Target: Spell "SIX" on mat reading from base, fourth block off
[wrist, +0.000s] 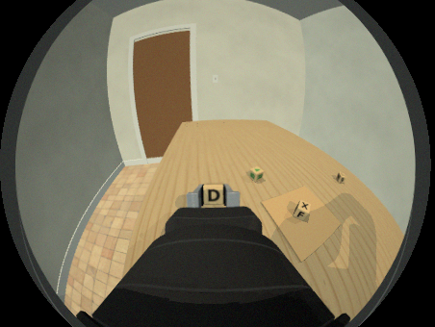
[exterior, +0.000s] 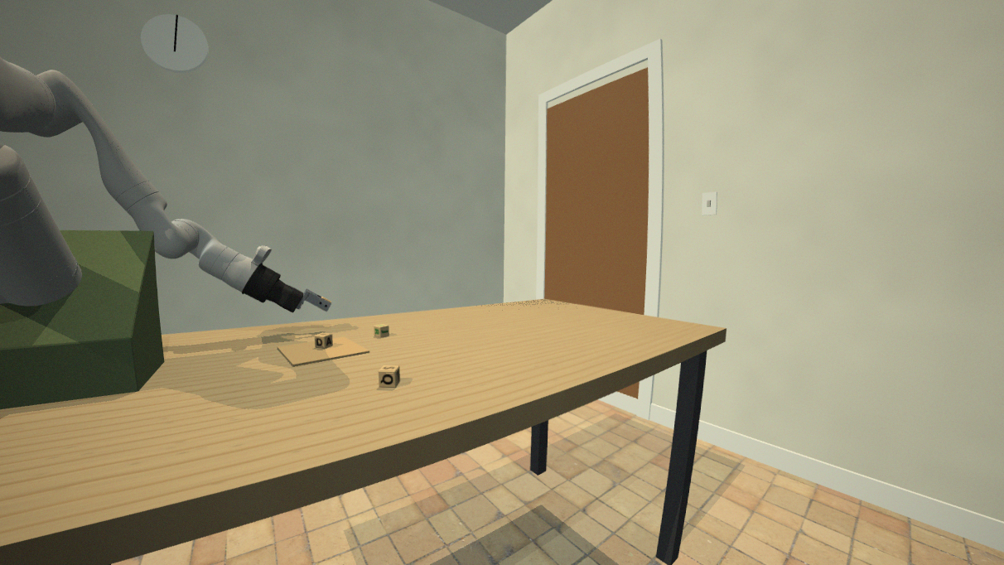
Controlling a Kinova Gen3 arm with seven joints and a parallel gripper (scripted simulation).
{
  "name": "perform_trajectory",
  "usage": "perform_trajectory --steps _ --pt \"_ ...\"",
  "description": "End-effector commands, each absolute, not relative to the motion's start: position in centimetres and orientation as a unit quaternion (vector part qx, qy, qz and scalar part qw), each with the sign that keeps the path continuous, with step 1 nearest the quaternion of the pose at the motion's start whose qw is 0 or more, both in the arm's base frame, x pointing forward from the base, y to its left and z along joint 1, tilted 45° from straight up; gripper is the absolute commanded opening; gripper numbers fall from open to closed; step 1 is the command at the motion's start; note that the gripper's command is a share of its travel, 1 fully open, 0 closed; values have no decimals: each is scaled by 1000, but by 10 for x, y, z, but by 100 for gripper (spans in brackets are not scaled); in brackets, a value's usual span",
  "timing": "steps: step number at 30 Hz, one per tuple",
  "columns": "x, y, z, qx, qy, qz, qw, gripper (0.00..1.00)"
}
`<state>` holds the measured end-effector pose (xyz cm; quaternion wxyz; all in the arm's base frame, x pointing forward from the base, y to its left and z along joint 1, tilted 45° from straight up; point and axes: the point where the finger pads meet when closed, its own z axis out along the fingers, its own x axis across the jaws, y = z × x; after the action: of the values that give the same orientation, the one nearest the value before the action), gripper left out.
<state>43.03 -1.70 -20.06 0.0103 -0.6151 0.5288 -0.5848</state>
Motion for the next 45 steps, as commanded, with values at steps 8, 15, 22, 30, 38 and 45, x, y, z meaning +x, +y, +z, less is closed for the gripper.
perform_trajectory --steps 8,15,22,30,38,45 --pt "428 -29 -213 -615 528 -585 11 49" --pt "427 -32 -216 -615 528 -585 11 49" --pt "426 -37 -221 -615 528 -585 11 49" --pt "425 -42 -226 -615 528 -585 11 49" --pt "424 -47 -232 -615 528 -585 11 49" --pt "423 -49 -234 -615 528 -585 11 49"
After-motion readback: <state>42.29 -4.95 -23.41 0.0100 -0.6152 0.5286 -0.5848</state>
